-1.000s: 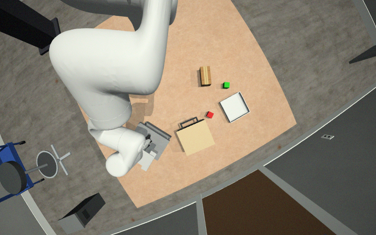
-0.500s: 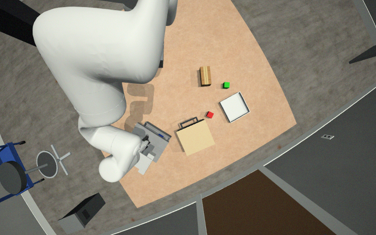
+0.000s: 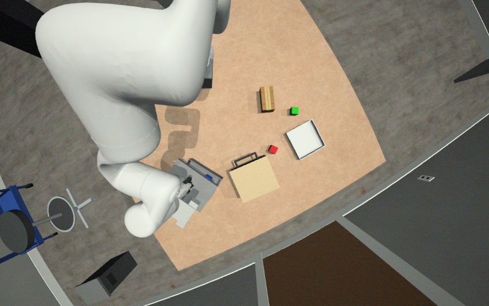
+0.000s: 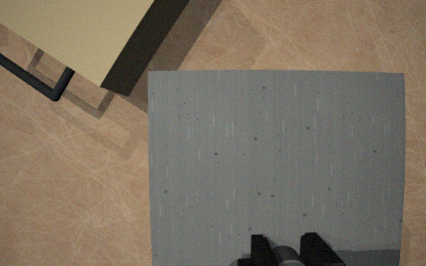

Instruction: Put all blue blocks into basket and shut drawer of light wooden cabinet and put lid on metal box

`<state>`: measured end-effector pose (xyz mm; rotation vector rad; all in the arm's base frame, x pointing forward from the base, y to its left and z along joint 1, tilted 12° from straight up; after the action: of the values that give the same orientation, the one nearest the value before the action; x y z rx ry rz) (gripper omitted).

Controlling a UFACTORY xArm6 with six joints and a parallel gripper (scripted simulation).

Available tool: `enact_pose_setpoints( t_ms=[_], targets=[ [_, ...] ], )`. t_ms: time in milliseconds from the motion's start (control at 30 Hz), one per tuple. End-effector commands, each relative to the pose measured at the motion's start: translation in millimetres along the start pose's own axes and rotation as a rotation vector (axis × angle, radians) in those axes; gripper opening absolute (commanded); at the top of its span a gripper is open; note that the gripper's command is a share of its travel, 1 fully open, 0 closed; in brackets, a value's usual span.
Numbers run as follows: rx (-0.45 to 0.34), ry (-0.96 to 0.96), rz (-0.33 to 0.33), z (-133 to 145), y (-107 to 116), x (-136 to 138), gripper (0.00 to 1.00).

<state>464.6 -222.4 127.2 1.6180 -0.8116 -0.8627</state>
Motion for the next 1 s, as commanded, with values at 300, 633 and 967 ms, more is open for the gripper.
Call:
enact_pose_setpoints(
  t_ms=[300, 633, 967],
  targets=[
    [0.007, -0.671, -0.005, 149.7, 1.5, 18.2, 0.00],
    [0.012, -1.102, -0.008, 178.9, 1.1, 16.5, 0.00],
    [0.006, -1.324, 0.001, 178.2, 1.1, 16.1, 0.00]
  ],
)
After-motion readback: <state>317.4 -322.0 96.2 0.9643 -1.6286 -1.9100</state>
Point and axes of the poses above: the point where the finger pads meet when closed, its own y axis back along the fingers, its own x axis across the jaws, z = x × y, the point moved 7 cm from there along y, back along the fingers, and after that the axes turned 4 degrees about -y, right-handed, at the moved point
